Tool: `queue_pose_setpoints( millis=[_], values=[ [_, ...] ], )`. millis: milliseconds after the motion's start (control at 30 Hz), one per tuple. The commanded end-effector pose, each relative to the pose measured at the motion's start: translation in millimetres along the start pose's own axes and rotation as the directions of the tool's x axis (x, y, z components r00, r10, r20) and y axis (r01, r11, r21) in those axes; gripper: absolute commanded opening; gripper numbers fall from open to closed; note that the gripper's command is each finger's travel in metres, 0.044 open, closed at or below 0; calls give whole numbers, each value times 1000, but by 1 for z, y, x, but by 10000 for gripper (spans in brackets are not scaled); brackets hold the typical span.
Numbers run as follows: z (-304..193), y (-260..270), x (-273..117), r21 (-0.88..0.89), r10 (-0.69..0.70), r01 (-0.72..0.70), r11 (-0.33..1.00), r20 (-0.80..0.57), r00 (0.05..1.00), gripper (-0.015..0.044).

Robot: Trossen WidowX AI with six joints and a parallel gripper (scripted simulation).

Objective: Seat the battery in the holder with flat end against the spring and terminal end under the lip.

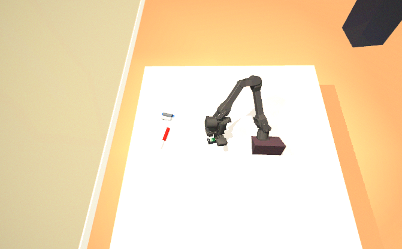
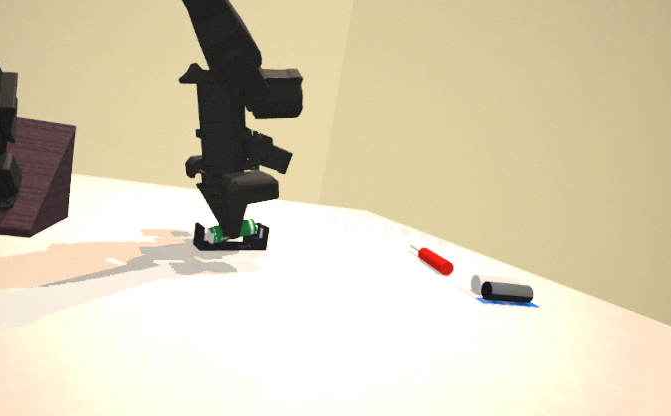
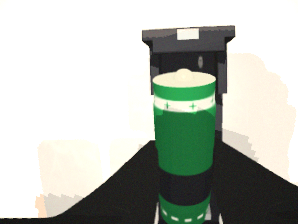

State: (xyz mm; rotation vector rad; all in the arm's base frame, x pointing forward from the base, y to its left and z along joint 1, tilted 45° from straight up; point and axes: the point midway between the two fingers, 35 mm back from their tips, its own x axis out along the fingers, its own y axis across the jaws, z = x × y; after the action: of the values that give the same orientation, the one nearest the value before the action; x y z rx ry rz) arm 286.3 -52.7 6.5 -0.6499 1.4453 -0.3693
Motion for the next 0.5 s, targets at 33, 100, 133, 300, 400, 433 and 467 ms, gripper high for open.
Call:
queue_pose_setpoints(
  millis=[33, 100, 133, 300, 400, 433, 467],
  values=[
    [-3, 0, 3, -2, 1, -1, 1000, -38, 999, 76],
    [-2, 0, 3, -1, 1, -1, 1000, -48, 999, 76],
    [-2, 0, 3, -1, 2, -2, 1000, -54, 999, 76],
    [-1, 0, 3, 1, 3, -3, 1000, -81, 997, 76],
    [-1, 0, 4, 3, 4, -4, 1000, -97, 995, 76],
    [-1, 0, 4, 3, 4, -4, 1000, -103, 995, 76],
    [-1, 0, 4, 4, 5, -4, 1000, -108, 994, 76]
  ],
)
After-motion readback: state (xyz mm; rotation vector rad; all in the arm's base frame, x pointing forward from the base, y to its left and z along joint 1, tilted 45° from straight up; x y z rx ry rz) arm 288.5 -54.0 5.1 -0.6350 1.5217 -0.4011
